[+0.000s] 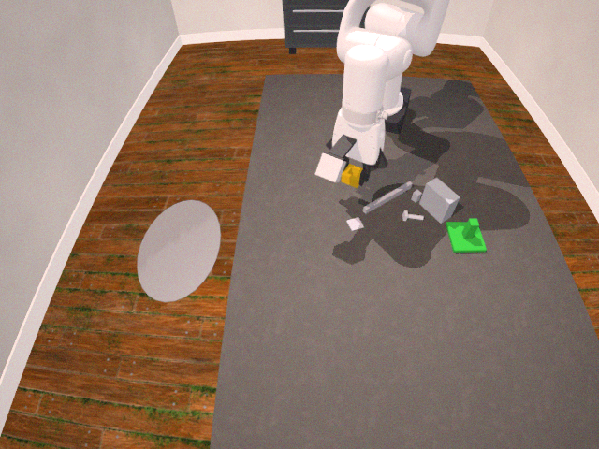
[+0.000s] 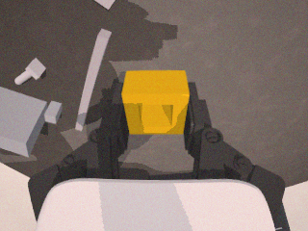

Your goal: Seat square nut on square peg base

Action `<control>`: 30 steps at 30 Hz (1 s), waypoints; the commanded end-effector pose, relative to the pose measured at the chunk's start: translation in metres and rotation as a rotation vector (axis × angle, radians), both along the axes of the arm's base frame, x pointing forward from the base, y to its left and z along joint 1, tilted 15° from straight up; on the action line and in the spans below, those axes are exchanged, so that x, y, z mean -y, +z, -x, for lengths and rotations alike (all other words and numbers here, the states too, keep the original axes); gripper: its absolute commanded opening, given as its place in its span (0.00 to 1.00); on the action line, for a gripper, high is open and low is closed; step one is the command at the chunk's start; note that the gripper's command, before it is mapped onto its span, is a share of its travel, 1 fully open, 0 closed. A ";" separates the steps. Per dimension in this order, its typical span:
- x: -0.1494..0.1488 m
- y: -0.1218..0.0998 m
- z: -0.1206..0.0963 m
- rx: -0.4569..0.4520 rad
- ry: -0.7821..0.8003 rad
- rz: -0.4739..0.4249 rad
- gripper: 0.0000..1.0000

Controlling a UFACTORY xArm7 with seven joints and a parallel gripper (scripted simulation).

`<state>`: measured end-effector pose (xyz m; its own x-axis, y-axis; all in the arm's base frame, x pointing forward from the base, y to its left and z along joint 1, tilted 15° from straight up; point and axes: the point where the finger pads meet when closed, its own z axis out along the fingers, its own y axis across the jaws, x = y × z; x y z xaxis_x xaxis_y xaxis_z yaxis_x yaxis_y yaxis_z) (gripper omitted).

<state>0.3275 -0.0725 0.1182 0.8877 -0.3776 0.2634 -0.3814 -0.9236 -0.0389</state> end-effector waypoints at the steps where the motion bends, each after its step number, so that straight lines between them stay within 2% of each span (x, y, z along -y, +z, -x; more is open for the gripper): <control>1: 0.000 0.004 0.001 0.000 0.000 0.000 0.00; 7: -0.014 0.005 -0.011 -0.021 0.040 0.029 0.00; 10: -0.037 0.005 -0.027 -0.045 0.099 0.066 0.00; 13: -0.075 0.004 -0.048 -0.067 0.181 0.106 0.00; 15: -0.075 0.004 -0.048 -0.067 0.181 0.106 0.00; 18: -0.125 0.003 -0.066 -0.077 0.276 0.135 0.00; 23: -0.193 0.007 -0.076 -0.059 0.414 0.145 0.00; 28: -0.263 0.012 -0.085 -0.036 0.482 0.132 0.00; 30: -0.270 0.013 -0.085 -0.032 0.490 0.130 0.00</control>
